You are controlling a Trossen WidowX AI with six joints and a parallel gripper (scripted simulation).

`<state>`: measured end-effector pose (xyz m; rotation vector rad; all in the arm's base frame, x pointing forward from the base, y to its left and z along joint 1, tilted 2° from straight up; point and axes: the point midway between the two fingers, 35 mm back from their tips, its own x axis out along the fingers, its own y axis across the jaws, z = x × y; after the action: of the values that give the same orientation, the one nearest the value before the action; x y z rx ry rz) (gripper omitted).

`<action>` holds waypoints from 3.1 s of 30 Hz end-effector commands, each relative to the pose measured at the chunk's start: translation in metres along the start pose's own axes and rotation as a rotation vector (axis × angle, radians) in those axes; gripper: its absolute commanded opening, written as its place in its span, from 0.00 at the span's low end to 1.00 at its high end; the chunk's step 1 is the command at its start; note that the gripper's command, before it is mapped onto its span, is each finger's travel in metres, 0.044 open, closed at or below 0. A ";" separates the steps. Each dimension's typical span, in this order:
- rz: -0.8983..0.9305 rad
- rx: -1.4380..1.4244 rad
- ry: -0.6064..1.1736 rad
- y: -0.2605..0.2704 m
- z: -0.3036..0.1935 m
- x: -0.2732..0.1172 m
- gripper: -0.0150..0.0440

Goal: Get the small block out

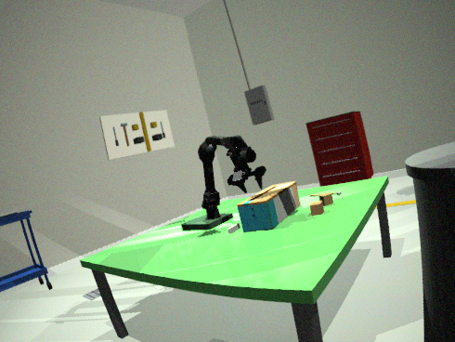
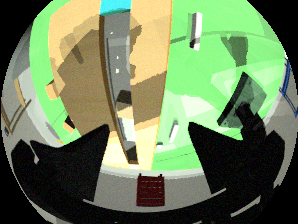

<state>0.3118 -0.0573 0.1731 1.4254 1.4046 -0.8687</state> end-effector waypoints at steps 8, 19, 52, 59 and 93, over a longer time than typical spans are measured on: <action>-0.056 0.050 0.008 -0.016 0.009 -0.007 0.93; -0.056 0.050 0.008 -0.015 0.016 0.010 0.93; -0.056 0.050 0.008 -0.019 0.033 0.061 0.93; -0.050 0.046 0.008 -0.016 0.027 0.057 0.93; -0.050 0.047 0.012 -0.018 -0.012 0.071 0.93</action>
<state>0.3009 -0.0198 0.1089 1.4415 1.4377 -0.9344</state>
